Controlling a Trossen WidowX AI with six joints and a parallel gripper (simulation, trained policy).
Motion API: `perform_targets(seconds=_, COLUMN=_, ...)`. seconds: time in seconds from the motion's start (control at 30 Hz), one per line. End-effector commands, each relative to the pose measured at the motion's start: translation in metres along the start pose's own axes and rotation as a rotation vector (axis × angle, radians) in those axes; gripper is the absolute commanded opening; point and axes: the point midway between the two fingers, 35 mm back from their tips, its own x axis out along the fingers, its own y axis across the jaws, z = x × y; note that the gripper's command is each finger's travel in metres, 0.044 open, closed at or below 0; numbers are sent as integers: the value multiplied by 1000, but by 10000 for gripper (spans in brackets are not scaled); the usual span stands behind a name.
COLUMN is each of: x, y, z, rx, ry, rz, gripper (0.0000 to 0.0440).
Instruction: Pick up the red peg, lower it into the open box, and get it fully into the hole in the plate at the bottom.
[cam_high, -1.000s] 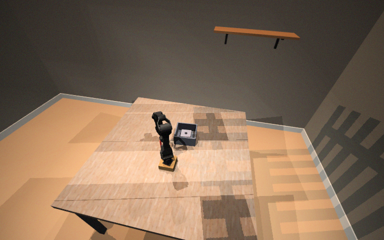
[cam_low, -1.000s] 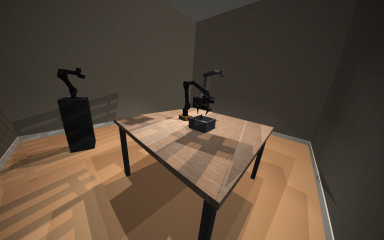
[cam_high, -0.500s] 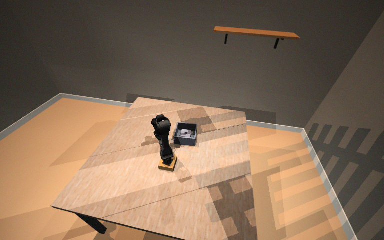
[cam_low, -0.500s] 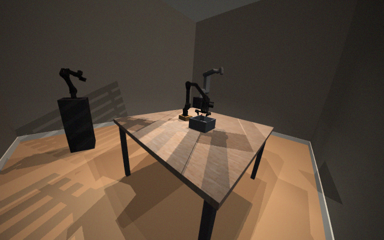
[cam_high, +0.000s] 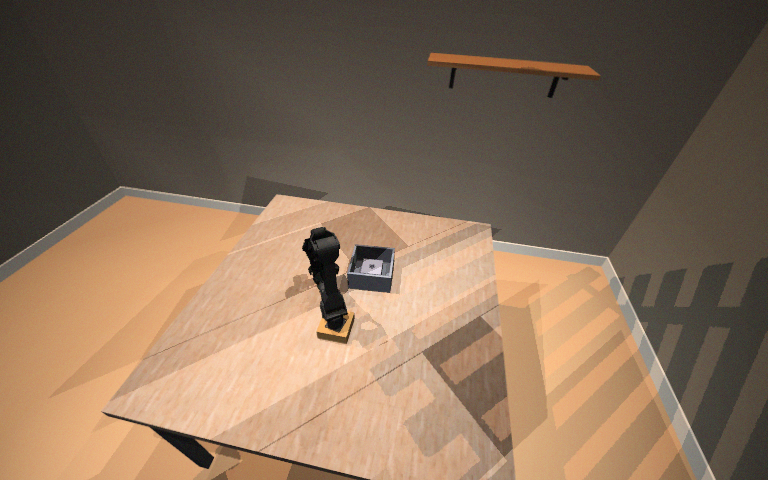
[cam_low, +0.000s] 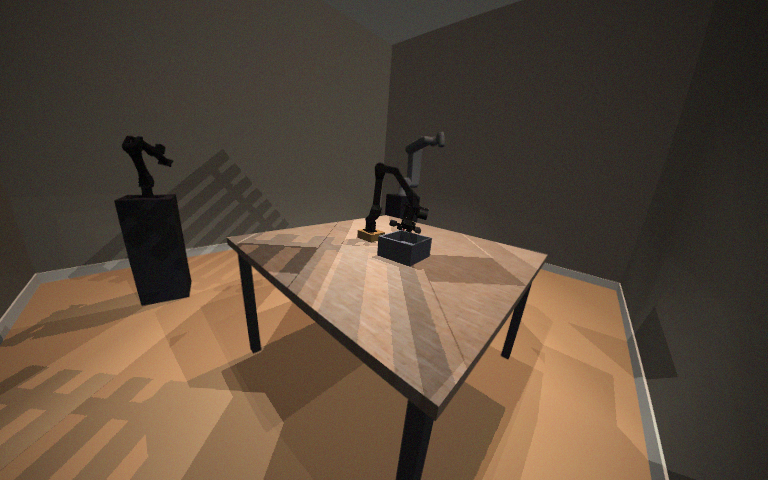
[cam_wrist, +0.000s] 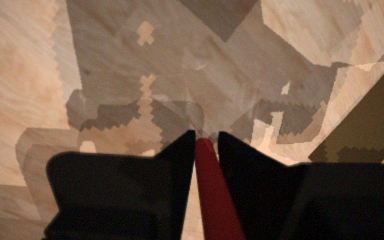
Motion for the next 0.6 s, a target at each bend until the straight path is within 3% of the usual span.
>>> perform_targets(seconds=0.0, x=-11, y=5, z=5, rx=-10, ry=-24, rz=20, gripper=3)
perform_targets(seconds=0.57, x=-84, y=8, z=35, rx=27, ry=-125, rz=94, gripper=0)
